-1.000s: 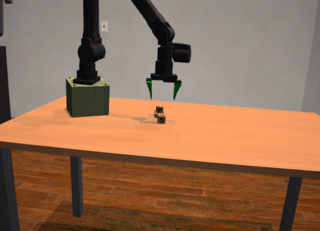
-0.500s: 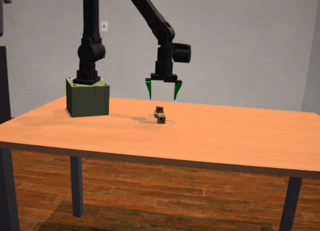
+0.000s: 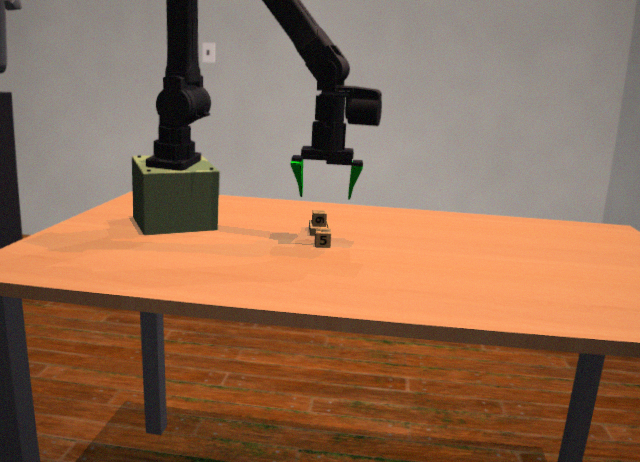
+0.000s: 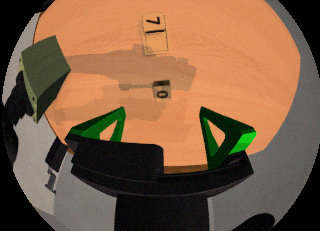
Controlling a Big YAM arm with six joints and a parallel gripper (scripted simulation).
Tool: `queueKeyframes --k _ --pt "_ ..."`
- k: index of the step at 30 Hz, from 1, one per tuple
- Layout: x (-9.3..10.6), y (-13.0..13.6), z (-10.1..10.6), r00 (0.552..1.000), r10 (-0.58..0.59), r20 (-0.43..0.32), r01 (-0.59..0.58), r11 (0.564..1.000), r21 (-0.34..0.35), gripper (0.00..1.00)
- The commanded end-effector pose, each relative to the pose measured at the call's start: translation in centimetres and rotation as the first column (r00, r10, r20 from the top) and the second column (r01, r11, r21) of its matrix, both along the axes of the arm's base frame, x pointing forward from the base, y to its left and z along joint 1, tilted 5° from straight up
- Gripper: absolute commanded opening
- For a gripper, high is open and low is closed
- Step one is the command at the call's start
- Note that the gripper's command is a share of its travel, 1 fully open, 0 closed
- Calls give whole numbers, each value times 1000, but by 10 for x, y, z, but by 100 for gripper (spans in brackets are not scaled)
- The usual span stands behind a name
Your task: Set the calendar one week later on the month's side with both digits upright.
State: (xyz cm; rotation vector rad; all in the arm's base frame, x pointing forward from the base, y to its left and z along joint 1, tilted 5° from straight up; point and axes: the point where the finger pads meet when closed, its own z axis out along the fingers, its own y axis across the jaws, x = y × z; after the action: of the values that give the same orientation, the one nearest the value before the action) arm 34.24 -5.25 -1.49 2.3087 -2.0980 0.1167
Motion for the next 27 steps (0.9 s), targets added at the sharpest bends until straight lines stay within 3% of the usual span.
queueKeyframes --k 1,6,12,13,16,19,23,24,25,27 --pt "2 17 10 982 -185 29 185 983 11 100" --pt "13 26 16 953 -298 58 297 955 25 100" --pt "0 37 9 907 -419 40 418 908 30 100" --pt "-1 42 9 876 -480 43 479 877 36 100" --pt "-2 48 8 840 -541 45 539 841 43 100" --pt "10 54 15 798 -599 65 596 800 65 100" --pt "-4 65 8 709 -703 50 700 711 65 100" --pt "-5 65 7 705 -707 49 705 707 64 100" --pt "-6 69 7 669 -742 50 738 671 70 100" --pt "-6 71 7 653 -755 50 752 655 72 100"
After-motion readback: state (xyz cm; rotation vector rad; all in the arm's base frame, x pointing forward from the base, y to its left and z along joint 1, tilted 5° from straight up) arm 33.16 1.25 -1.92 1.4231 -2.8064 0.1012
